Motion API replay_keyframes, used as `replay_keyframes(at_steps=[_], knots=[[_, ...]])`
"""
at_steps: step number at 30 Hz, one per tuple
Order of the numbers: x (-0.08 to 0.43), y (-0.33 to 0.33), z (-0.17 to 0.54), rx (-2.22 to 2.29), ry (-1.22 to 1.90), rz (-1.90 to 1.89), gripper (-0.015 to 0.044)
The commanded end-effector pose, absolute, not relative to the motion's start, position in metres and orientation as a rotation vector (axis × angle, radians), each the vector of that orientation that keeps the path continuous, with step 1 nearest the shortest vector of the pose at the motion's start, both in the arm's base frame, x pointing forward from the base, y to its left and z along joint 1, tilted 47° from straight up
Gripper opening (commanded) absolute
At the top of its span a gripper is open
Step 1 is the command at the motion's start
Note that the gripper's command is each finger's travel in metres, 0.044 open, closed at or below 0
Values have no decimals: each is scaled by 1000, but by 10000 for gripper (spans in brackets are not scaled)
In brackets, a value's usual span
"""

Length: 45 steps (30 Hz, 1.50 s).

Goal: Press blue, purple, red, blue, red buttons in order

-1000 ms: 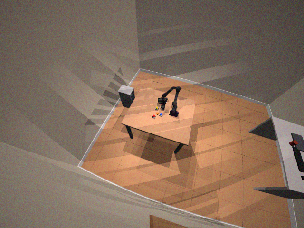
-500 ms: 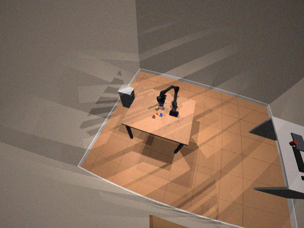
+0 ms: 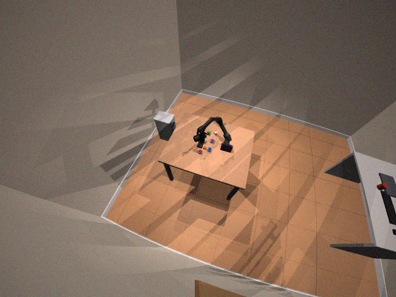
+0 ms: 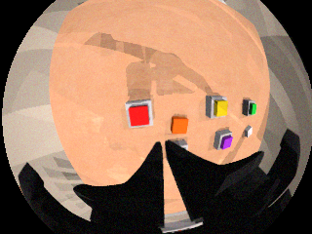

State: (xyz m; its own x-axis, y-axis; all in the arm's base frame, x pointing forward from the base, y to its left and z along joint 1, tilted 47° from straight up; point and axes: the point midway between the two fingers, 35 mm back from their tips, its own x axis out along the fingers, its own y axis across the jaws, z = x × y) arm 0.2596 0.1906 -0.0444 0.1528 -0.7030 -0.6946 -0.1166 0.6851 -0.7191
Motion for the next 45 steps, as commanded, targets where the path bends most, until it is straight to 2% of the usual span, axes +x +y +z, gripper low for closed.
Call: replay_keyframes(at_steps=[1,8,14,45], knots=[[260,207,-66,-736,1376,-481,20],[261,206,-68,-736,1376,-480,20],[270,164,-109,-737,1374,-483,20],[276,139,-133,-738,1373,-484,20]])
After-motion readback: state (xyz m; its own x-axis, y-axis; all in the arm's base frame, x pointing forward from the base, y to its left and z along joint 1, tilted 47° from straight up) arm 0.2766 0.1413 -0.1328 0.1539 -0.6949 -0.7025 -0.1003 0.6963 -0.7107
